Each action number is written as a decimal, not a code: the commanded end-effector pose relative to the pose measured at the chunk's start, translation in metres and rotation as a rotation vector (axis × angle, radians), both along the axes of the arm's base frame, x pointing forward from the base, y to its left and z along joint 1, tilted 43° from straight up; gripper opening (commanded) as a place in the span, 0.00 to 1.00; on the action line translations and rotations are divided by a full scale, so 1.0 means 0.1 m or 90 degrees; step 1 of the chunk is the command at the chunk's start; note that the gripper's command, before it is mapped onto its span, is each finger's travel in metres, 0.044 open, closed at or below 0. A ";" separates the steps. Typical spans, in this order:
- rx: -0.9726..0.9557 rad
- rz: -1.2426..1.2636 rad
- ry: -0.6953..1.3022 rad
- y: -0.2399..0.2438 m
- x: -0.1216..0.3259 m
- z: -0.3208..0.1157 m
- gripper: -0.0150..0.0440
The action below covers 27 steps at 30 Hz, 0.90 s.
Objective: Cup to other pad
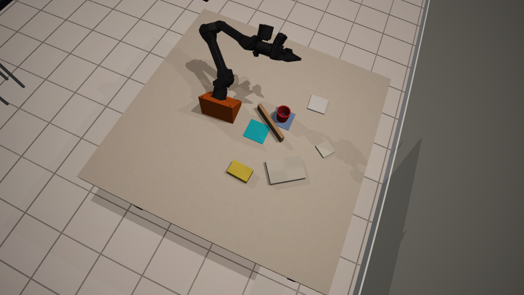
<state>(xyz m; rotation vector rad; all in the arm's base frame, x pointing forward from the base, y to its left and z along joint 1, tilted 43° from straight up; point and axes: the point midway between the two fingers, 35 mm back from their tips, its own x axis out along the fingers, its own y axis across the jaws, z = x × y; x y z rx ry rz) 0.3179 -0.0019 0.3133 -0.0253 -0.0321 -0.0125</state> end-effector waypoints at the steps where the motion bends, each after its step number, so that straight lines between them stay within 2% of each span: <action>1: 0.003 0.003 0.009 0.01 0.02 -0.02 0.89; 3: 0.033 0.029 0.079 0.07 0.14 -0.23 0.80; 10: 0.238 0.105 0.472 0.37 0.38 -1.33 0.50; 17: 0.486 0.071 0.844 0.67 0.20 -2.07 0.50; 23: 0.718 -0.062 1.153 0.87 -0.09 -2.42 0.50; 25: 0.768 -0.103 1.214 0.91 -0.14 -2.46 0.50; 27: 0.774 -0.108 1.221 0.91 -0.15 -2.46 0.50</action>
